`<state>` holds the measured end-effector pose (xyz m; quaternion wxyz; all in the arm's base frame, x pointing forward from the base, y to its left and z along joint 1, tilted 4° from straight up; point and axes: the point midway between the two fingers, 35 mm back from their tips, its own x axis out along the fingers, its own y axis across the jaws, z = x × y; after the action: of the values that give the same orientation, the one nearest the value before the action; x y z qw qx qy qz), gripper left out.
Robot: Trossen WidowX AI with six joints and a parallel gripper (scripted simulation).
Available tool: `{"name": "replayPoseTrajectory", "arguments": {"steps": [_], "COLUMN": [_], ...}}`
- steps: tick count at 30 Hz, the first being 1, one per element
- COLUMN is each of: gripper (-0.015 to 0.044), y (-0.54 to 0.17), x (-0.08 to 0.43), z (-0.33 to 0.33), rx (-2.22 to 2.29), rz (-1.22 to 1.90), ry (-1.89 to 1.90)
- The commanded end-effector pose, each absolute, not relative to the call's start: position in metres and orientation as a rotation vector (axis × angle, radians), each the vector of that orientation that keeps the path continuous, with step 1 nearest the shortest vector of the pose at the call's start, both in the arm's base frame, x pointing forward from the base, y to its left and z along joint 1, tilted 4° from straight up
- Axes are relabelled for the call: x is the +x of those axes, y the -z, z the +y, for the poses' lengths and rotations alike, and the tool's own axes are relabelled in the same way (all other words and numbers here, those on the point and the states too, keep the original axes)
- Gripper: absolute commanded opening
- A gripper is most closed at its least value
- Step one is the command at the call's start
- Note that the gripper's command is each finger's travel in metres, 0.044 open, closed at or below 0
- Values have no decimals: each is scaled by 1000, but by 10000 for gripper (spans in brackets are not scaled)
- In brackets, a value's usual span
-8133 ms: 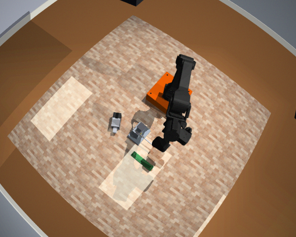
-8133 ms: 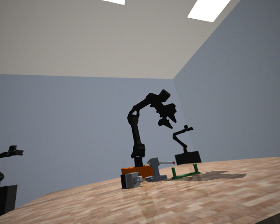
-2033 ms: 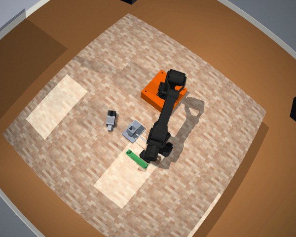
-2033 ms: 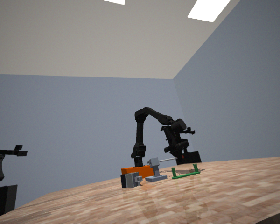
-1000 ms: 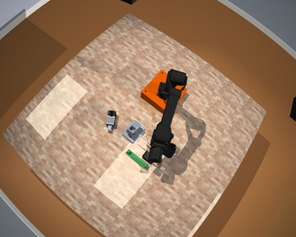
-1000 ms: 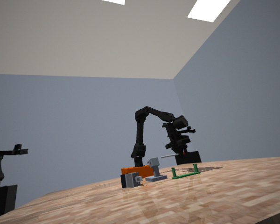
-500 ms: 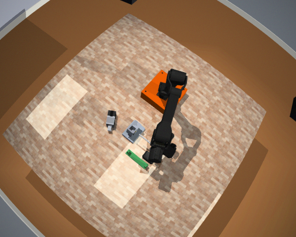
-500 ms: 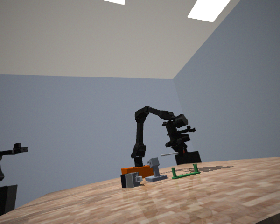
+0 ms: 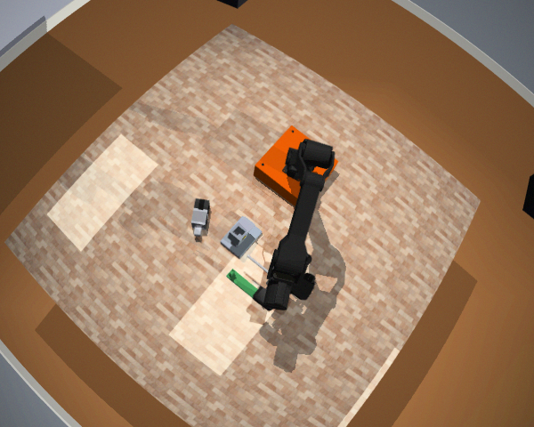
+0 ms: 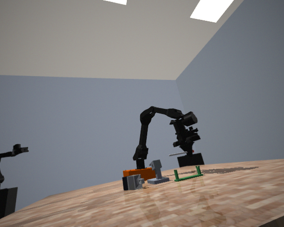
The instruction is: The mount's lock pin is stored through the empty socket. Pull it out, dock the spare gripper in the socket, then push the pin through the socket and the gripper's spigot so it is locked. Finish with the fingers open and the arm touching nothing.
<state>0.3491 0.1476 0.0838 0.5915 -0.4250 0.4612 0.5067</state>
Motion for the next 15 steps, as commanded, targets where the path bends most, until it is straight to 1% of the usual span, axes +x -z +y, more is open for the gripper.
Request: {"name": "replayPoseTrajectory", "arguments": {"steps": [1, 15], "gripper": [0, 0], "y": [-86, -90], "x": [362, 400], "z": [151, 163], "rx": [-986, -984], "rz": [1075, 1074], "ry": [-1177, -1172]}}
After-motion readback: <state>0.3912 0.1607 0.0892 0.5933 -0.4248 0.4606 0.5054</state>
